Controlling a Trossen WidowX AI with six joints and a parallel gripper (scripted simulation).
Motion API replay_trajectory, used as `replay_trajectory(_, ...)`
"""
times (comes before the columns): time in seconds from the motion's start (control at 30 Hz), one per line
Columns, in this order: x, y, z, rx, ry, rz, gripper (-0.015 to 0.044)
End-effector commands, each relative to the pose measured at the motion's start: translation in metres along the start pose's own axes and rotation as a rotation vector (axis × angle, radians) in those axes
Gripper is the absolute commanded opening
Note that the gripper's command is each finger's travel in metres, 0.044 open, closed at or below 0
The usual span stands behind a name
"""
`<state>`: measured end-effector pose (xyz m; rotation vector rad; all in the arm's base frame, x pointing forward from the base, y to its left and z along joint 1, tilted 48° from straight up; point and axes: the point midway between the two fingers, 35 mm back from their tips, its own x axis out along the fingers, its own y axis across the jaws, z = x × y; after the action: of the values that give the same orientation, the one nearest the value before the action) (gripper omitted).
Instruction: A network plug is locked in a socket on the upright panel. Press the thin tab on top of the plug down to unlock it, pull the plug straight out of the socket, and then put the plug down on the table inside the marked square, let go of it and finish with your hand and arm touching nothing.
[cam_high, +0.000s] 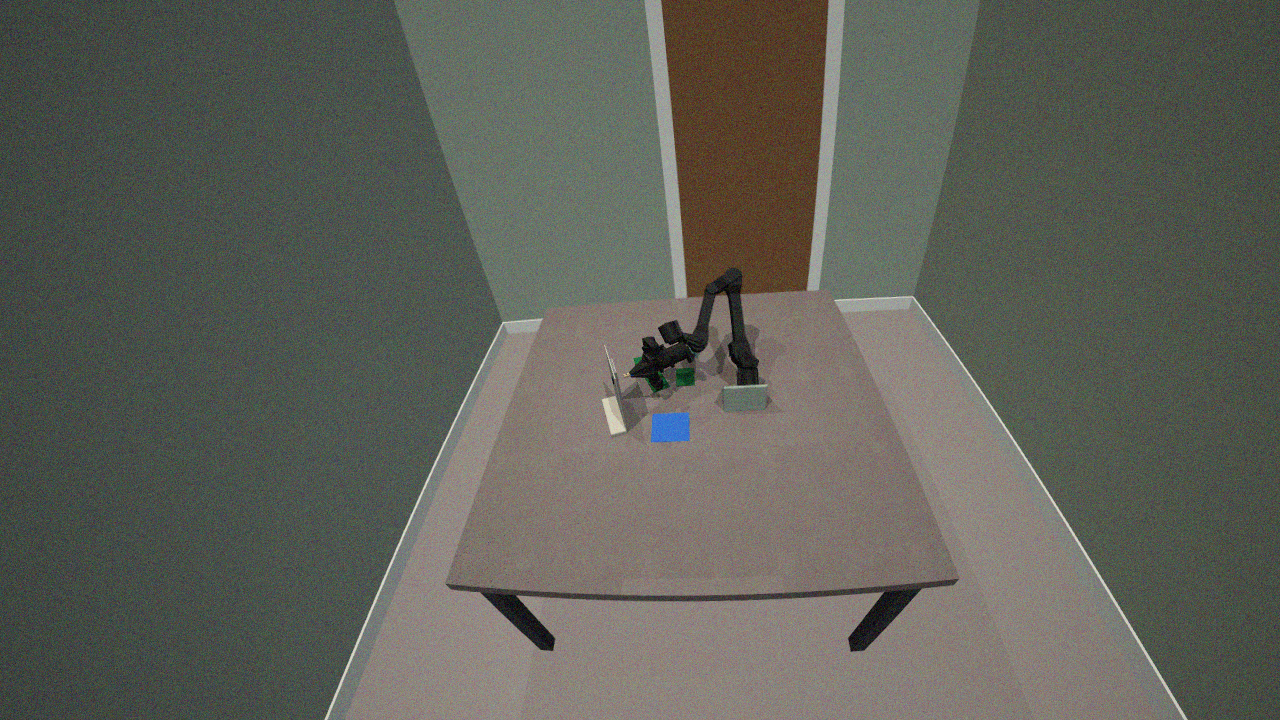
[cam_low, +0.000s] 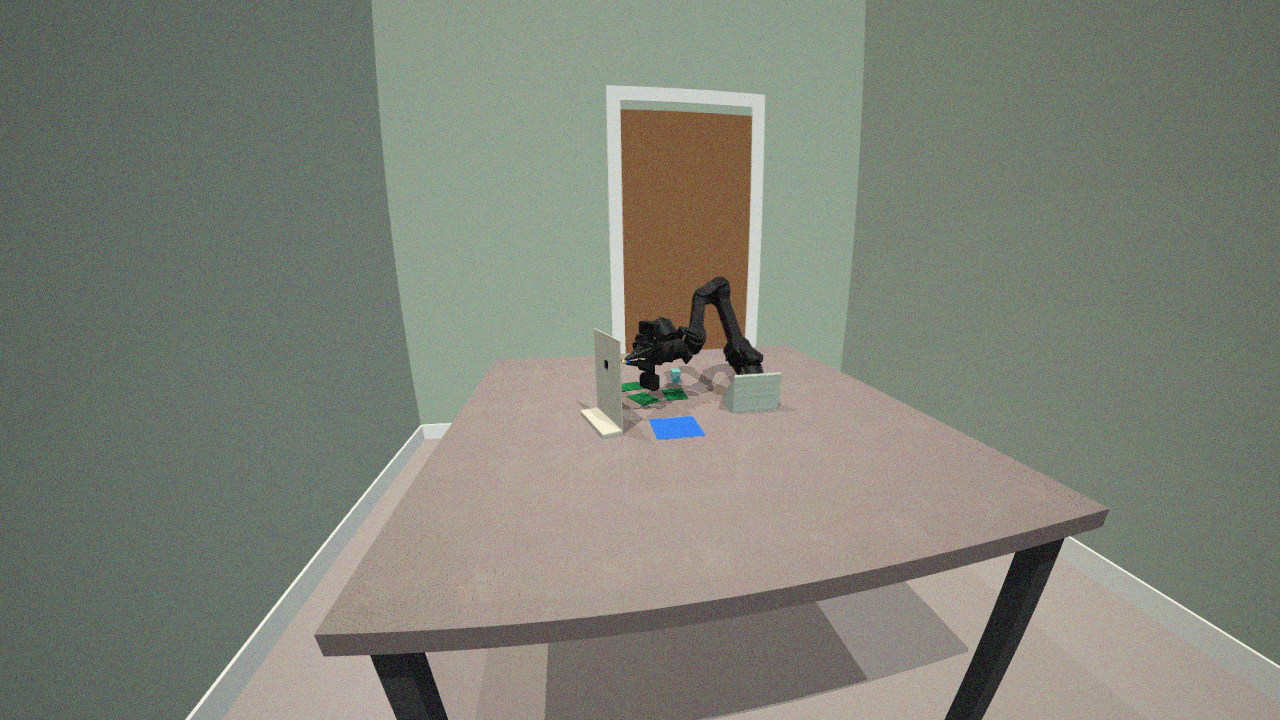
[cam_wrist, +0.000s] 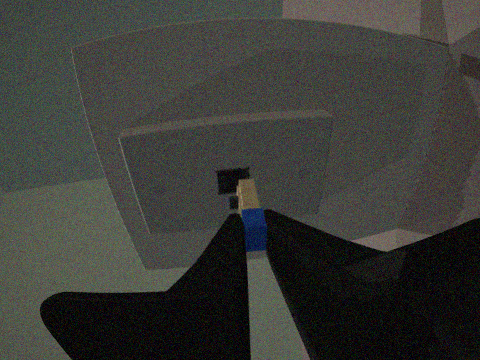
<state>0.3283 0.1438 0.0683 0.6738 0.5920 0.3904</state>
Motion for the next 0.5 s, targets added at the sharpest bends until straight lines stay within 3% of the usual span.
replay_trajectory(0.0,-0.0026,-0.0009,-0.002,-0.002,0.007,-0.002,0.0)
replay_trajectory(0.47,-0.0084,-0.001,-0.0018,-0.002,0.007,-0.002,0.0)
